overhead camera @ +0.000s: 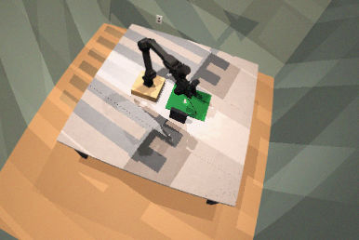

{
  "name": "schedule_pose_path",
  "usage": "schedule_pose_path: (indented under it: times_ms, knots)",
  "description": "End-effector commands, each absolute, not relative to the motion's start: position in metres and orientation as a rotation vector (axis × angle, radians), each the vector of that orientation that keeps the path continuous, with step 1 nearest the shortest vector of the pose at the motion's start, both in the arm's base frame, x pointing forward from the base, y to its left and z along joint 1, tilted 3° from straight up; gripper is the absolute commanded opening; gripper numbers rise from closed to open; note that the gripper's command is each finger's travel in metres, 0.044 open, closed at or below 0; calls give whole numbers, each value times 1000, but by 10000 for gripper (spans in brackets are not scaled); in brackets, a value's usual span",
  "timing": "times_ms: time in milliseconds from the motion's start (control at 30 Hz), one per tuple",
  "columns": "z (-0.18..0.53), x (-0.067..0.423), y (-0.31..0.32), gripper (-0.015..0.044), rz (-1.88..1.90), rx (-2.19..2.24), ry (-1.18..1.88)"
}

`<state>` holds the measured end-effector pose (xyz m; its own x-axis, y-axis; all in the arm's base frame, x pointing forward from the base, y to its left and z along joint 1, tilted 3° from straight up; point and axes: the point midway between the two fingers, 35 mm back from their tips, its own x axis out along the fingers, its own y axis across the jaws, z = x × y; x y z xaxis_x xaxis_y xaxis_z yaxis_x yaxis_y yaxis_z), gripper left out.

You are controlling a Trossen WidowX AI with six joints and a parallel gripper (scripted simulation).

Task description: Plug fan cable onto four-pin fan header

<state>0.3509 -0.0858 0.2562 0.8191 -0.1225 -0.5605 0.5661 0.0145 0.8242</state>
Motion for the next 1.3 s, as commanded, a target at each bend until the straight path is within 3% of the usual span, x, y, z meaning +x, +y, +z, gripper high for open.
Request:
schedule_pose_path:
  times_ms: [0, 500, 1267]
  knots:
    - [200, 357, -33, 210, -674, 1694, 591]
    - [71, 297, 101, 210, -1441, 1974, 972]
    - [35, 296, 105, 210, -1461, 1975, 971]
